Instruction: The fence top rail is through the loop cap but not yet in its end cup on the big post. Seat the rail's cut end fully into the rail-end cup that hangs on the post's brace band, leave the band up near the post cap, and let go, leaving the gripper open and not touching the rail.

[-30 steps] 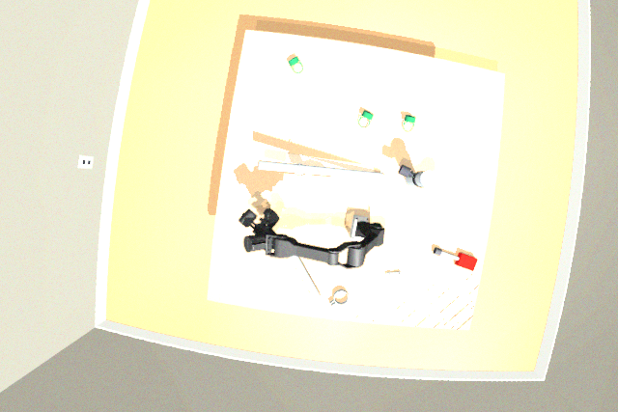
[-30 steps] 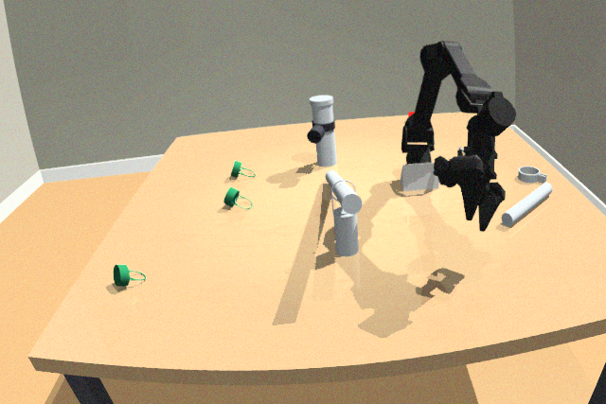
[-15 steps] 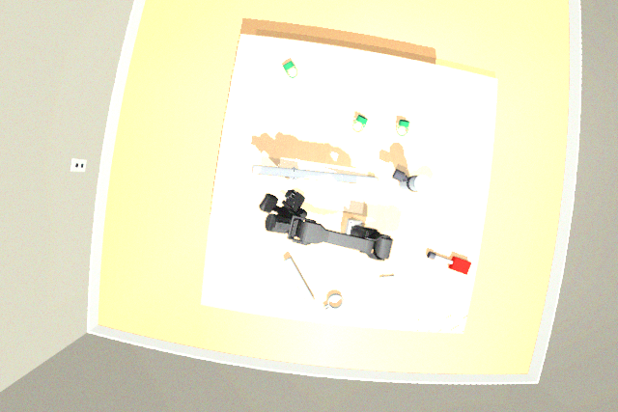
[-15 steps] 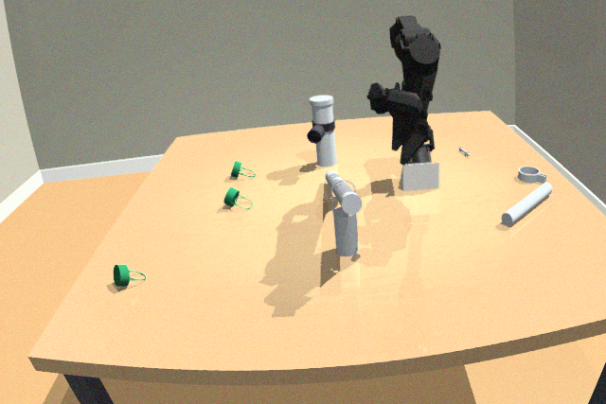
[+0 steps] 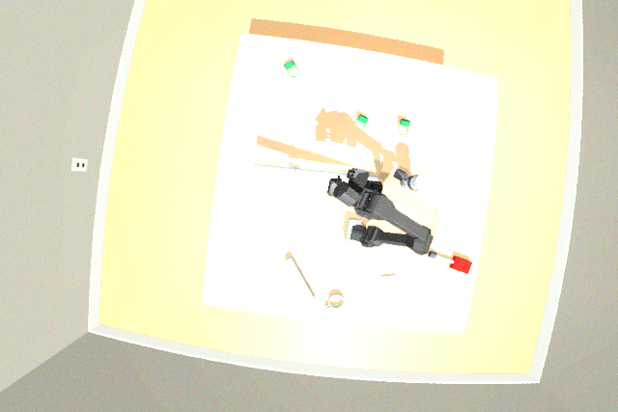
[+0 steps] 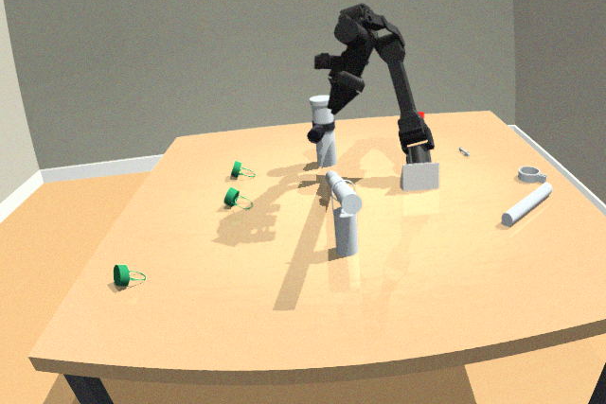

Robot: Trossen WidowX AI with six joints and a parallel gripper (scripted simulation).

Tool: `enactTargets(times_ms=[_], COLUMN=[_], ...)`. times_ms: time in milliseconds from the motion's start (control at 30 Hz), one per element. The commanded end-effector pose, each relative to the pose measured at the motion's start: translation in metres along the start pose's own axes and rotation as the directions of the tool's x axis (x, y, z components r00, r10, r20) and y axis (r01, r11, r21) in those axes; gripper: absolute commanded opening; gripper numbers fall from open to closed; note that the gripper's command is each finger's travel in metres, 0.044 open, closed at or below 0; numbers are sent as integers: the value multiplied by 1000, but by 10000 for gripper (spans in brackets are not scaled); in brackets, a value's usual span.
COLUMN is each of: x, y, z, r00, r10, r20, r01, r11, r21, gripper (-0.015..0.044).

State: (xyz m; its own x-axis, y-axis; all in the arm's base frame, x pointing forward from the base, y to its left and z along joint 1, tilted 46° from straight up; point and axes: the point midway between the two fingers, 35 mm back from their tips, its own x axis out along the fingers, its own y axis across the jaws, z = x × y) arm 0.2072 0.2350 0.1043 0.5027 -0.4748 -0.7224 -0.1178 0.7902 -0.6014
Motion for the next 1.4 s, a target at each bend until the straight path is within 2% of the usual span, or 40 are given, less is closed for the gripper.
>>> enactTargets(times_ms=[0,300,467,567,700,867,1367], x=[1,1,5,8,11,13,13], y=[-47,-50,-83,-114,-156,-200,-202], z=[2,3,10,15,17,13,13], r00=[997,997,994,989,978,961,961], r10=[-74,-78,-109,-149,-208,-275,-277], r20=[-8,-7,-6,-2,-2,-9,-10], r01=[73,76,99,123,129,88,86], r11=[989,986,927,822,618,340,329], r21=[-130,-145,-362,-556,-776,-936,-940], gripper=[440,440,440,440,440,440,440])
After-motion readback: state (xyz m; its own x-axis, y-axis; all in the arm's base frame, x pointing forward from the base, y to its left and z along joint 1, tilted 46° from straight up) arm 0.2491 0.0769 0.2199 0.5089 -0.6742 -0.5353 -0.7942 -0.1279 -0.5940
